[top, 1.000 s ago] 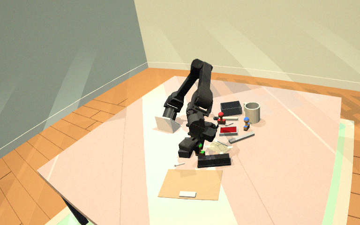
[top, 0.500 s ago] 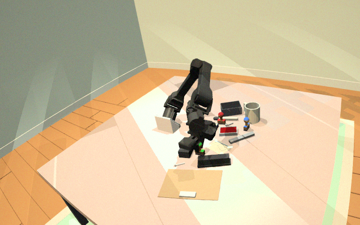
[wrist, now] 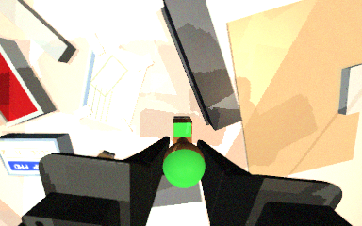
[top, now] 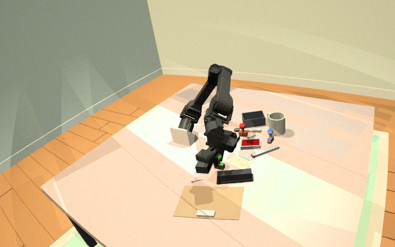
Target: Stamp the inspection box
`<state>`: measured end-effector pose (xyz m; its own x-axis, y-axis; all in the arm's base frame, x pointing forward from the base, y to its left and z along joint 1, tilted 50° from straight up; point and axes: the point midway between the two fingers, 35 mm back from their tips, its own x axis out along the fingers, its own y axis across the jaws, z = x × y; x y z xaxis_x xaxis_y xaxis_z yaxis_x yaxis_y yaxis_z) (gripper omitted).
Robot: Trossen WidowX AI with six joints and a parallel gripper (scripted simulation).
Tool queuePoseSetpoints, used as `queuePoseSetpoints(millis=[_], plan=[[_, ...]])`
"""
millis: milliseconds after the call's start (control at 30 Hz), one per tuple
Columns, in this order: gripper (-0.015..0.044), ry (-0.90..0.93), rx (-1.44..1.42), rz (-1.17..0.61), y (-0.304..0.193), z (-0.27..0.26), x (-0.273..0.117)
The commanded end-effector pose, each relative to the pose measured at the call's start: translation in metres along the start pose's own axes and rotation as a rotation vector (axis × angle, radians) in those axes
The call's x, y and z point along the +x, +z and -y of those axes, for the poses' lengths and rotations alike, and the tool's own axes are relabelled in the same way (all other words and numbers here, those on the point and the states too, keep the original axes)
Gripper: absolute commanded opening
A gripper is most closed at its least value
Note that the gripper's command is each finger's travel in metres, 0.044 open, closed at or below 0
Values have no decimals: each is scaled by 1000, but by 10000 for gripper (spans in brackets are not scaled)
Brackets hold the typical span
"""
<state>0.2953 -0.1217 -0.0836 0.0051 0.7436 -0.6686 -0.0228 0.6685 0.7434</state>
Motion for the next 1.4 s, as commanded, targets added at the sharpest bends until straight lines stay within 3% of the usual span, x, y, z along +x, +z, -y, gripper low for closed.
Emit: queuePoseSetpoints(millis=[0, 1367], plan=[[0, -5, -3, -4, 0, 0, -2], [0, -11, -3, -3, 0, 0, -23]])
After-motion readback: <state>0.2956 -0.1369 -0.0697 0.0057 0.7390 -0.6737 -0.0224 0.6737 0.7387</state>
